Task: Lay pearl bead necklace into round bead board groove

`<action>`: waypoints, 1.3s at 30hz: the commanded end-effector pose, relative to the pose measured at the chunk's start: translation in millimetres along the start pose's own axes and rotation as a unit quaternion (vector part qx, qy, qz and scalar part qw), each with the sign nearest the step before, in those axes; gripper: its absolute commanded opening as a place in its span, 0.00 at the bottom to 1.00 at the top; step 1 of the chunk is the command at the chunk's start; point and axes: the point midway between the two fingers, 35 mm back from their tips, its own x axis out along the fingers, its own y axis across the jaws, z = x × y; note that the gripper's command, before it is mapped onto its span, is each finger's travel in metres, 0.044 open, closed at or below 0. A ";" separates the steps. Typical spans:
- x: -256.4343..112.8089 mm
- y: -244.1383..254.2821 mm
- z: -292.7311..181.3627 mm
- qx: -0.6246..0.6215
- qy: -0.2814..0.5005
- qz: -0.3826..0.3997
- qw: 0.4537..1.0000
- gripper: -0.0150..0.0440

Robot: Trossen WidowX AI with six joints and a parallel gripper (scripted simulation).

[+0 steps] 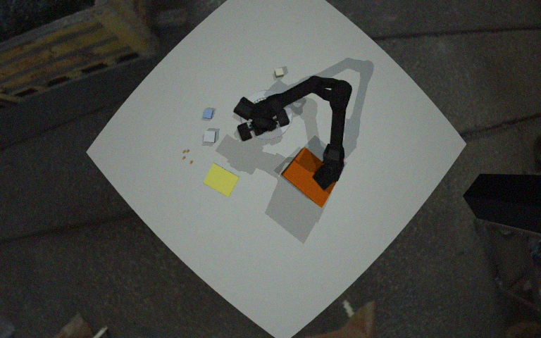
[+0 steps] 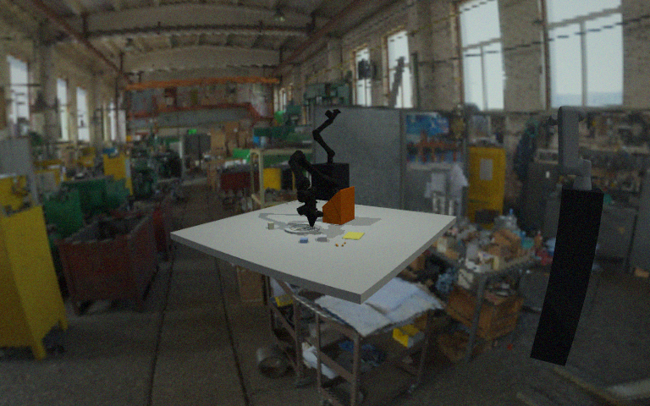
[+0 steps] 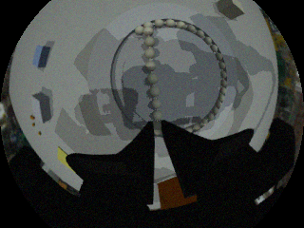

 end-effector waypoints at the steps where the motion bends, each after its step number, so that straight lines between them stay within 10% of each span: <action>1: -4.1 0.1 -0.1 -0.002 -0.001 -0.001 1.000 0.25; 27: 2.4 10.1 -6.5 -0.003 -0.001 -0.002 1.000 0.25; 39: -1.0 9.8 -5.2 0.001 -0.002 0.000 1.000 0.79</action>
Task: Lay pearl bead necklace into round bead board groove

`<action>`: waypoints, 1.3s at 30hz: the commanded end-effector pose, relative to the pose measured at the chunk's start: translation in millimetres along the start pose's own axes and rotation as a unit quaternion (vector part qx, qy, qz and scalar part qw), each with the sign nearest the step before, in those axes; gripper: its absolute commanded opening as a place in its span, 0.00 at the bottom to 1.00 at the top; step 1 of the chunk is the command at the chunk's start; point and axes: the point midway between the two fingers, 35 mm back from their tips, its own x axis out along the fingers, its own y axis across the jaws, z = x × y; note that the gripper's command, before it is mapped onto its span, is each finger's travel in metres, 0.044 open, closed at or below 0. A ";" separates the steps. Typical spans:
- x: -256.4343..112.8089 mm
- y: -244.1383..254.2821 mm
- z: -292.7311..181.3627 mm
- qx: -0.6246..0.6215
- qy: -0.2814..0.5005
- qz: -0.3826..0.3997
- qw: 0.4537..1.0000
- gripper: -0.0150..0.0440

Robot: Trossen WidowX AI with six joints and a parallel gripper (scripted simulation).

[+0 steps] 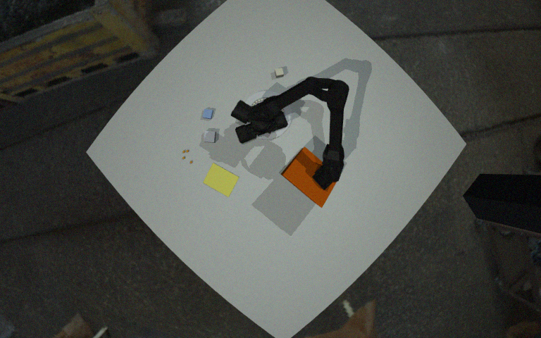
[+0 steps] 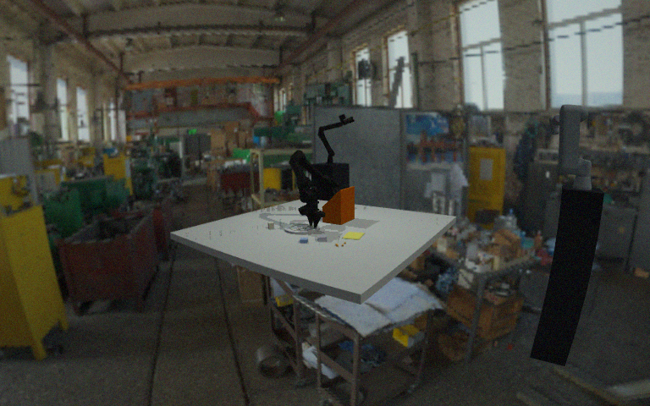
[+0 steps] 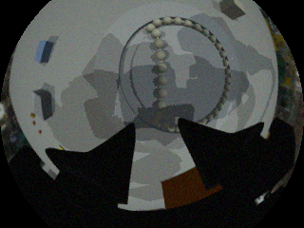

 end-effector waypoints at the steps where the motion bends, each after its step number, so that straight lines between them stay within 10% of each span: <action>1: -0.8 0.1 0.1 0.000 0.000 0.000 1.000 0.83; 5: -1.1 -0.6 -1.0 -0.004 0.002 -0.002 1.000 1.00; 25: -5.4 -0.5 -1.0 -0.004 0.001 -0.001 1.000 1.00; 39: -36.0 -2.3 10.9 0.145 0.001 -0.001 0.989 0.46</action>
